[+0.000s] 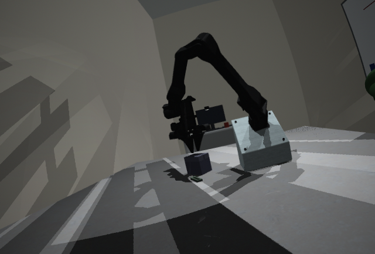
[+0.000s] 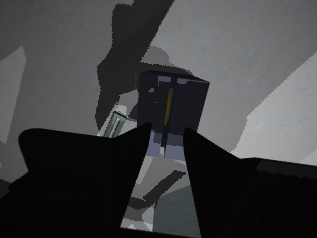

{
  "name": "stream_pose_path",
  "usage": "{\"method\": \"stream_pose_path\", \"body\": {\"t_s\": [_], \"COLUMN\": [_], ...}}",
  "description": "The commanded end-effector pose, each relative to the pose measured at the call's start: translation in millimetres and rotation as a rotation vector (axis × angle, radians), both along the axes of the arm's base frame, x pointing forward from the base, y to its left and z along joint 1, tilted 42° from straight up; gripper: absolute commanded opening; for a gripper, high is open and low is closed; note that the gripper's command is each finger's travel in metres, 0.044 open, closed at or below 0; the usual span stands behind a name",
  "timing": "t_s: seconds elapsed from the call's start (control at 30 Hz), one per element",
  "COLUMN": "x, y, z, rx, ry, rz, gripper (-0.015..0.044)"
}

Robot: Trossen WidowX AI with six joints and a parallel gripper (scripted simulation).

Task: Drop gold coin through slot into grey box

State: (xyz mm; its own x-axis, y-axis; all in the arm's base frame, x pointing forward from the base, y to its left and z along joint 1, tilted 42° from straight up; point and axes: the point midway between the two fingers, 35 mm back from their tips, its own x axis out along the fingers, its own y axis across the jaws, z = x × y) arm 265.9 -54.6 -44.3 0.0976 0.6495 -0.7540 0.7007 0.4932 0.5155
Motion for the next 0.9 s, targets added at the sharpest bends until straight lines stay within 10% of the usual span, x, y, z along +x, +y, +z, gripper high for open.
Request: {"method": "stream_pose_path", "body": {"t_s": [0.0,0.43,0.87], "x": [0,-3,-10], "y": [0,-18,-37], "z": [0,20,45], "rx": [0.0,0.001,0.009], "ry": [-0.001,0.003,0.01], "rz": [0.0,-0.001,-0.004], "gripper": [0.0161,0.044,0.044]}}
